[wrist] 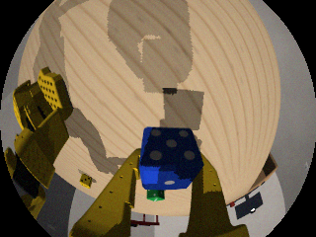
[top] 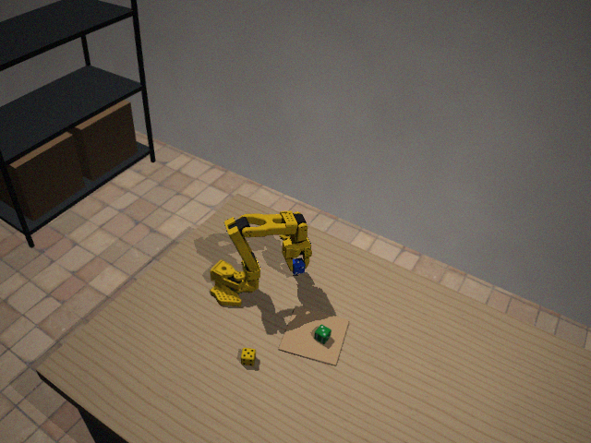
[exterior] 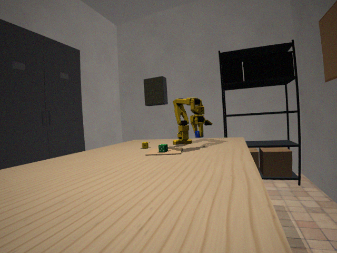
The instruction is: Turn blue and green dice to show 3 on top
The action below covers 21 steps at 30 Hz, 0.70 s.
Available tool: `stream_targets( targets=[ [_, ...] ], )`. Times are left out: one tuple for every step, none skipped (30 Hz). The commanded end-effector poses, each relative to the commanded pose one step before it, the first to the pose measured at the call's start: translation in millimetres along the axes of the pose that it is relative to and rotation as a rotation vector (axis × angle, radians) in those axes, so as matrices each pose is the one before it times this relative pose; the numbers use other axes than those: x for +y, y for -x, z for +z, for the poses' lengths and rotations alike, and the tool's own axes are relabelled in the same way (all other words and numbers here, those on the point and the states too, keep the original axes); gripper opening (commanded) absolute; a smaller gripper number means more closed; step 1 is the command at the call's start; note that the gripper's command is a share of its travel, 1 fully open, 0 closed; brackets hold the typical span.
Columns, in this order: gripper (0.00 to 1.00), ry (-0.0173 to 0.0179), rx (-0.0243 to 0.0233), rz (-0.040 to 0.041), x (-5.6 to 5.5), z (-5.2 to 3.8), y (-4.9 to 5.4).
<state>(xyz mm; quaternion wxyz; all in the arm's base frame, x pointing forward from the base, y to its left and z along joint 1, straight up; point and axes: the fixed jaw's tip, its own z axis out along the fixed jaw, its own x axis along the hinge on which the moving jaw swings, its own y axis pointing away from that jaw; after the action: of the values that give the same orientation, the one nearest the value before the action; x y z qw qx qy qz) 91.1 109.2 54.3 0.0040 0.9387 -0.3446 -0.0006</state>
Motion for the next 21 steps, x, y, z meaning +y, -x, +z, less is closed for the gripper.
stream_targets(
  targets=[
    [0.0, -0.04583, -0.00203, -0.01047, -4.17, -4.229, 1.27],
    [0.0, 0.0, 0.0, 0.0, 0.0, 0.0, 0.0],
    [0.0, 0.0, 0.0, 0.0, 0.0, 0.0, 0.0],
    [0.0, 0.0, 0.0, 0.0, 0.0, 0.0, 0.0],
    [0.0, 0.0, 0.0, 0.0, 0.0, 0.0, 0.0],
    [0.0, 0.0, 0.0, 0.0, 0.0, 0.0, 0.0],
    [0.0, 0.0, 0.0, 0.0, 0.0, 0.0, 0.0],
    [0.0, 0.0, 0.0, 0.0, 0.0, 0.0, 0.0],
    [0.0, -0.00478, -0.00003, -0.00896, 1.09, -0.196, -0.08],
    [0.0, 0.0, 0.0, 0.0, 0.0, 0.0, 0.0],
    [0.0, 0.0, 0.0, 0.0, 0.0, 0.0, 0.0],
    [0.0, 0.0, 0.0, 0.0, 0.0, 0.0, 0.0],
    [0.0, 0.0, 0.0, 0.0, 0.0, 0.0, 0.0],
    [0.0, 0.0, 0.0, 0.0, 0.0, 0.0, 0.0],
    [0.0, 0.0, 0.0, 0.0, 0.0, 0.0, 0.0],
    [0.0, 0.0, 0.0, 0.0, 0.0, 0.0, 0.0],
    [0.0, 0.0, 0.0, 0.0, 0.0, 0.0, 0.0],
    [0.0, 0.0, 0.0, 0.0, 0.0, 0.0, 0.0],
    [0.0, 0.0, 0.0, 0.0, 0.0, 0.0, 0.0],
    [0.0, 0.0, 0.0, 0.0, 0.0, 0.0, 0.0],
    [0.0, 0.0, 0.0, 0.0, 0.0, 0.0, 0.0]
  ],
)
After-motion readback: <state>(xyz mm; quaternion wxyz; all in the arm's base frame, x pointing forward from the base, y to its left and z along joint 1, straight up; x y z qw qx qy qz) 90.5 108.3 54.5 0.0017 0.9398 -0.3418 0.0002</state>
